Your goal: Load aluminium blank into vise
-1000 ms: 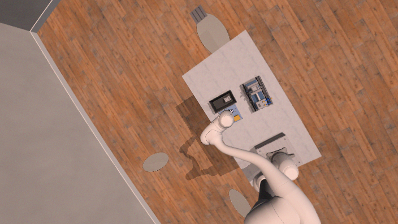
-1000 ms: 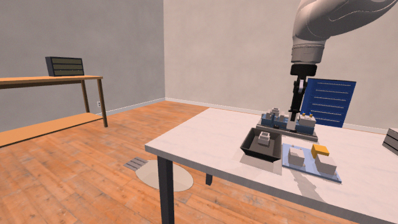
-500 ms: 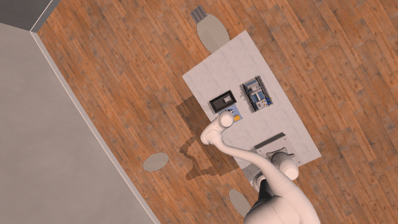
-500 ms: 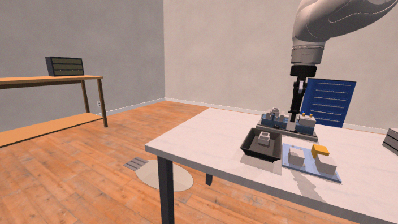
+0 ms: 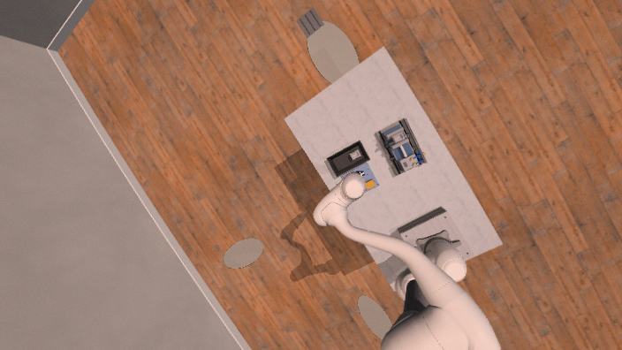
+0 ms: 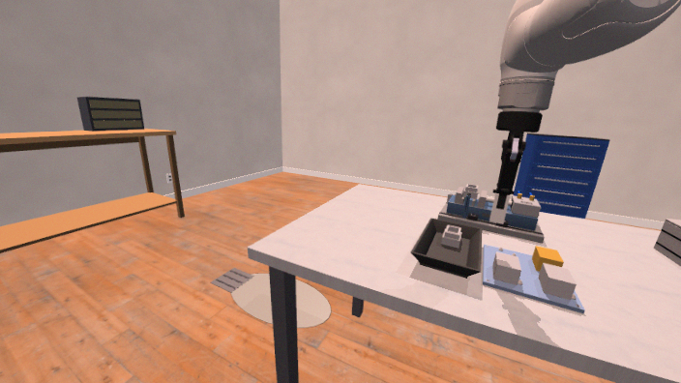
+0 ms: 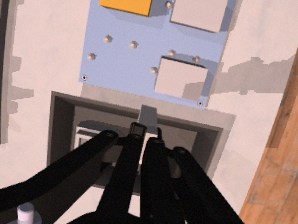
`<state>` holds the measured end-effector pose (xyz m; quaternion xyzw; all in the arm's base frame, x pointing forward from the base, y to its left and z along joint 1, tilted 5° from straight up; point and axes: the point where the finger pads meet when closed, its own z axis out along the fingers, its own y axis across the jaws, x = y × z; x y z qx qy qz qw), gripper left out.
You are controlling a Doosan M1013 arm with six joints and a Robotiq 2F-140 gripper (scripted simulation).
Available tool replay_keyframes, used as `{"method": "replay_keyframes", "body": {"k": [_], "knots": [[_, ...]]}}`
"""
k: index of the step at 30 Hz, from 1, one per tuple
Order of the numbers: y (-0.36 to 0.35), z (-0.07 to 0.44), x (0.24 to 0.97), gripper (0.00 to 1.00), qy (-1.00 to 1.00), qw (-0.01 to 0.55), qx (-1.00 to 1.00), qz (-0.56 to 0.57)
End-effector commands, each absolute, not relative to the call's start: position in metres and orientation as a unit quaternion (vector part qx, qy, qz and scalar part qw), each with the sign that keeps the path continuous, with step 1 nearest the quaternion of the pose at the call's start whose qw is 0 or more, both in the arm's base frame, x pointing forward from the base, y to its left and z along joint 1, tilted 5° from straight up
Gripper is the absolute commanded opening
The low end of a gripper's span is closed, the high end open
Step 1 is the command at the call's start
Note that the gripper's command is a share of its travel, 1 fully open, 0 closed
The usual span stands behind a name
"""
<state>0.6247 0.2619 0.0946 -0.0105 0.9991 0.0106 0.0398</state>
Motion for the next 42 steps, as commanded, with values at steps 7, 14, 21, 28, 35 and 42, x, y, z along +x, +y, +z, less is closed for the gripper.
{"method": "replay_keyframes", "body": {"k": [7,14,21,28,35,42], "knots": [[0.262,0.095,0.625,0.00,0.999,0.040,-0.011,0.011],[0.262,0.095,0.625,0.00,0.999,0.040,-0.011,0.011],[0.262,0.095,0.625,0.00,0.999,0.040,-0.011,0.011],[0.262,0.102,0.624,0.00,0.999,0.040,-0.011,0.011],[0.262,0.113,0.623,0.00,0.999,0.040,-0.011,0.011],[0.261,0.132,0.622,0.00,0.999,0.040,-0.011,0.011]]}}
